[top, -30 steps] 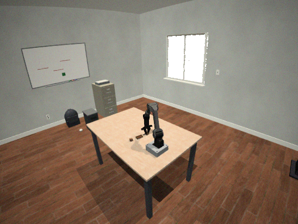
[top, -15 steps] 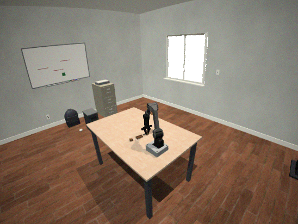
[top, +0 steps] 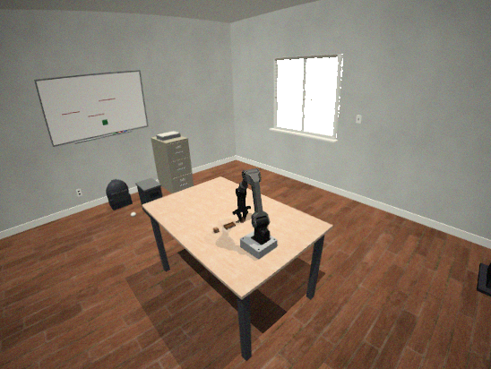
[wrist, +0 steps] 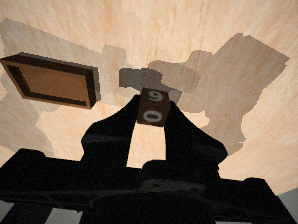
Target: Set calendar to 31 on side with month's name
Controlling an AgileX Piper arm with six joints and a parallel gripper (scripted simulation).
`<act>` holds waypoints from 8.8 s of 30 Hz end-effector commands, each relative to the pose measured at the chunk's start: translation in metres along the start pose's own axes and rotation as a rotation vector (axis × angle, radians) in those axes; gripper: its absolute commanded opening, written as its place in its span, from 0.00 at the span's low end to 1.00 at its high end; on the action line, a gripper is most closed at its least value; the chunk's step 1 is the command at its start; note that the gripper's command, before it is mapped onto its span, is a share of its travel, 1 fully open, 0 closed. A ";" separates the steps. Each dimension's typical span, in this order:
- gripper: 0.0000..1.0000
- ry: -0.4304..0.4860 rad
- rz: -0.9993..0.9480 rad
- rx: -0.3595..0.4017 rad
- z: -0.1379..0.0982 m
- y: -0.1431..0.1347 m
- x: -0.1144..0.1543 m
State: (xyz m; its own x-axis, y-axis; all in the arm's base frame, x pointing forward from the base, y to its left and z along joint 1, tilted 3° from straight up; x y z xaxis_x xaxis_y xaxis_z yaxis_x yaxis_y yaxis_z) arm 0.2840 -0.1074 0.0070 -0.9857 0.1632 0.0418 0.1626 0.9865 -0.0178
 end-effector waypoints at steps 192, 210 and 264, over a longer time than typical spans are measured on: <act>0.60 0.000 0.011 -0.001 -0.075 0.213 0.005; 0.60 0.001 0.011 0.000 -0.073 0.213 0.005; 0.60 0.001 0.011 0.000 -0.023 0.214 0.003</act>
State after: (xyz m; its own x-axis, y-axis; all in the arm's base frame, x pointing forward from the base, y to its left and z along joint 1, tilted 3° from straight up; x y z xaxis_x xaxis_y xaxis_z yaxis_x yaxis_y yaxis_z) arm 0.3173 0.1047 0.0272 -0.9839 0.1737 0.0414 0.1731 0.9847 -0.0179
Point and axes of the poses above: the point where the finger pads meet when closed, its own z axis out along the fingers, its own y axis across the jaws, x = y × z, the point moved 6 cm from there along -z, back along the fingers, and after that the axes turned 1 degree about z, right-handed, at the moved point
